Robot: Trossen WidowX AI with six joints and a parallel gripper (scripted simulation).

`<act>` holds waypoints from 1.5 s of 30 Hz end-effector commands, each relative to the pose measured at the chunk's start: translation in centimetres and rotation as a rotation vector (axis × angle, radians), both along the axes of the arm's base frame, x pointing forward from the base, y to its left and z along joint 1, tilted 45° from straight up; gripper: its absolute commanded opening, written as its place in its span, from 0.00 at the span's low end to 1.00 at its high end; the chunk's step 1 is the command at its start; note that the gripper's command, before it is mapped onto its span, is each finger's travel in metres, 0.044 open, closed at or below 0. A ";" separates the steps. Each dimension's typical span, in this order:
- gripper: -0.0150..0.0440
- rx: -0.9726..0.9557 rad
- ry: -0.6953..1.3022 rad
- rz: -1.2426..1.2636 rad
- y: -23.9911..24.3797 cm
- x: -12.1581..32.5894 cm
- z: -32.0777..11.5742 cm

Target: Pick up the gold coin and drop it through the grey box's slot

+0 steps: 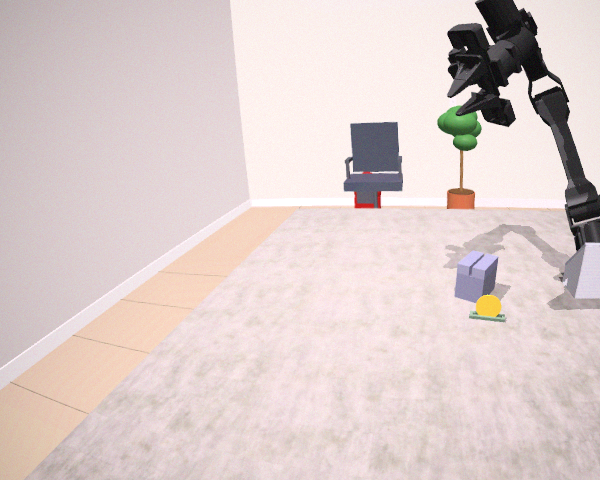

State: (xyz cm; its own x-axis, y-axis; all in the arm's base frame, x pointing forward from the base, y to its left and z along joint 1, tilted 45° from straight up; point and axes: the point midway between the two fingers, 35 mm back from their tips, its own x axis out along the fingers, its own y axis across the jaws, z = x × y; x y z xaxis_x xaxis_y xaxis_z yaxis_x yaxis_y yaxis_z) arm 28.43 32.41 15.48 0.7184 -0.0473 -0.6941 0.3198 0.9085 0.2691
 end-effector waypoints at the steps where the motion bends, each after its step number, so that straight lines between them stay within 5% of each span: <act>1: 0.53 -0.234 0.162 0.002 -3.5 0.3 -6.3; 13: 0.53 -0.808 0.784 -0.004 -16.3 -4.0 -18.9; 45: 0.53 -0.817 0.794 -0.005 -21.1 -2.9 -23.6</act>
